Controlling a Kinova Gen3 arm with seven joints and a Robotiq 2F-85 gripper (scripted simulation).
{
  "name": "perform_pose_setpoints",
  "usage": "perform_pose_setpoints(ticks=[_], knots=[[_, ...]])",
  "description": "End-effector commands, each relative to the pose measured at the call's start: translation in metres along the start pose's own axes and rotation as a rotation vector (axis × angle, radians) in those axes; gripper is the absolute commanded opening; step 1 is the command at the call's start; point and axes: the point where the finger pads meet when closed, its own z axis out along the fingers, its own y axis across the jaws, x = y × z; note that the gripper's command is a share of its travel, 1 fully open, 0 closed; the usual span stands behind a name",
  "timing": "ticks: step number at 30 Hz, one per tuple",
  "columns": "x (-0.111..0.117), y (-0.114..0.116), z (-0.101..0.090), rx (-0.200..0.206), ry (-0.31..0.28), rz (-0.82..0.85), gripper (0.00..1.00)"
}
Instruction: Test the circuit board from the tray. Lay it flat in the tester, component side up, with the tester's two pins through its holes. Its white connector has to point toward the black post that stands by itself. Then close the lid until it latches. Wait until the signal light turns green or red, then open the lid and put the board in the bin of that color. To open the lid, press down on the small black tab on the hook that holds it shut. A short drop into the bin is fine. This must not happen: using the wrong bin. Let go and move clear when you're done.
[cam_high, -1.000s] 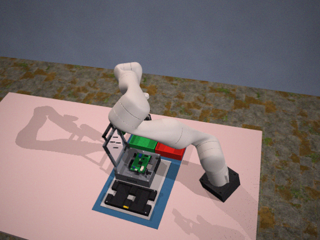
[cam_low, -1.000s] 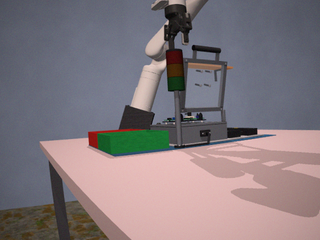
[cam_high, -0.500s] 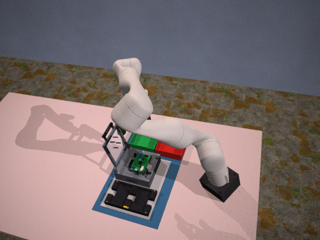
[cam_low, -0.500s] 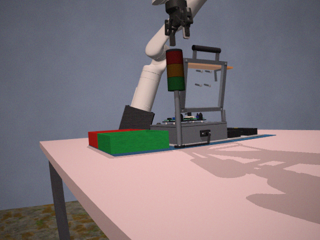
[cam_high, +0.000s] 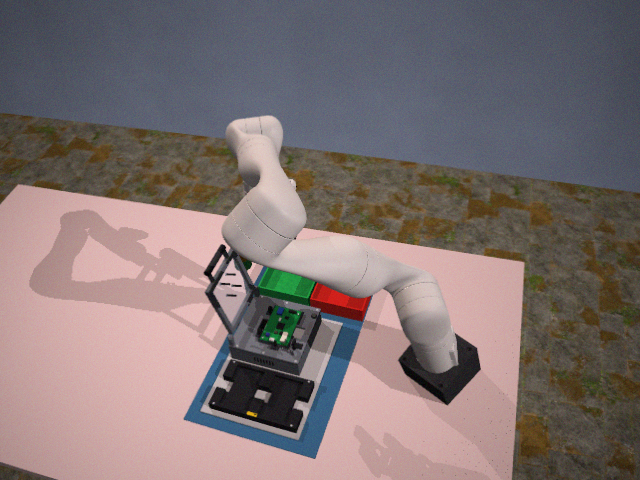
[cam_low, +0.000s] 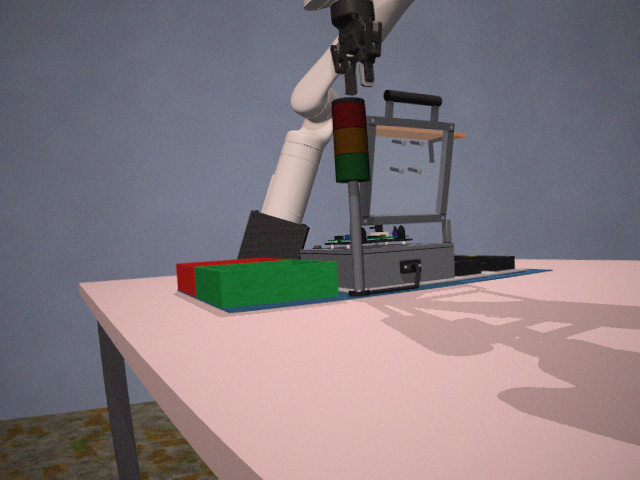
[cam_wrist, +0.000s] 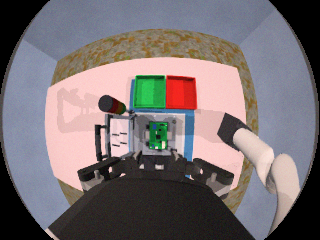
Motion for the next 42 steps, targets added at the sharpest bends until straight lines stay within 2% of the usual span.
perform_pose_setpoints(ticks=[1,26,31,37,39,42], knots=[[0.000,0.000,-0.002,0.000,0.000,0.001,0.50],[0.000,-0.004,-0.002,0.000,0.001,-0.001,0.50],[0.002,-0.019,-0.003,0.002,0.002,0.009,0.50],[0.002,-0.051,-0.003,0.002,0.002,0.020,0.50],[0.002,-0.051,-0.003,0.002,0.002,0.020,0.50],[0.002,-0.070,-0.003,0.001,0.002,0.020,0.50]])
